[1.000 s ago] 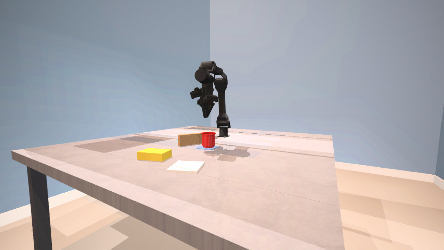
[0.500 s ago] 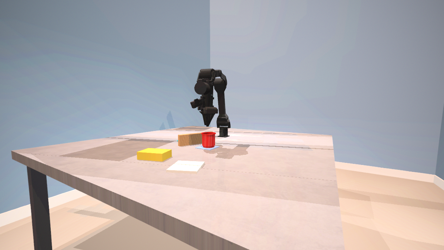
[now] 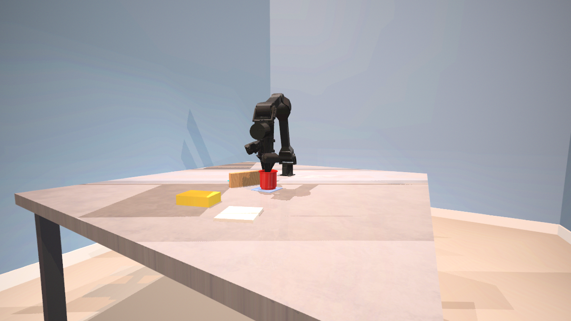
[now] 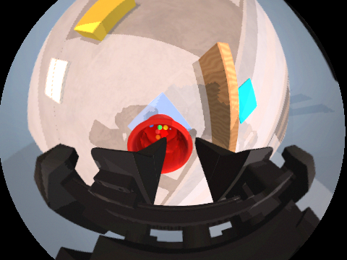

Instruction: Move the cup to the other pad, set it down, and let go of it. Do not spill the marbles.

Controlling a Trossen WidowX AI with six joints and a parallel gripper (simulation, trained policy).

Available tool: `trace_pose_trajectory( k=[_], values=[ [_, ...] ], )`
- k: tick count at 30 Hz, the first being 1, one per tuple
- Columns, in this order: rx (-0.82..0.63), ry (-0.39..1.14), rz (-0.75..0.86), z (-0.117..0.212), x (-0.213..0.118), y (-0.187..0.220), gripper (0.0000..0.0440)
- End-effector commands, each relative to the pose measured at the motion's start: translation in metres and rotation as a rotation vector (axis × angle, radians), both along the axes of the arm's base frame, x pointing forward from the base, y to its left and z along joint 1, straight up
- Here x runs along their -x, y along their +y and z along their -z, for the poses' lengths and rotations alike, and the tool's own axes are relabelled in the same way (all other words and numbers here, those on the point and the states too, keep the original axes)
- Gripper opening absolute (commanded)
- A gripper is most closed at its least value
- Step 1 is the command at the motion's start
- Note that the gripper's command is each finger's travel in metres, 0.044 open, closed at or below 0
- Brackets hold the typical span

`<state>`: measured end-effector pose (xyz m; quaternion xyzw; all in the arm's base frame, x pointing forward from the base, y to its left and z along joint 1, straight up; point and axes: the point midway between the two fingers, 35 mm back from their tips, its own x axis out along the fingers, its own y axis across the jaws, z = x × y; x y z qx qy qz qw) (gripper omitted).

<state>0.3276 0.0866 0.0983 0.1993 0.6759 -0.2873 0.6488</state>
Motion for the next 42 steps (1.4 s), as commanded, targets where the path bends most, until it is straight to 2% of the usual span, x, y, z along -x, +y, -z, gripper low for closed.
trace_pose_trajectory(
  k=[1, 5, 12, 14, 28, 42],
  values=[
    [0.009, 0.019, -0.016, 0.014, 0.002, -0.002, 0.0189],
    [0.006, 0.034, -0.041, 0.029, 0.004, -0.003, 0.0189],
    [0.008, 0.04, -0.098, 0.043, 0.006, -0.006, 0.0027],
    [0.011, 0.038, -0.104, 0.042, 0.006, -0.008, 0.0001],
    [-0.003, 0.001, -0.07, 0.016, 0.005, -0.012, 0.0],
    [-0.03, -0.064, 0.045, -0.036, 0.008, -0.031, 0.0001]
  ],
)
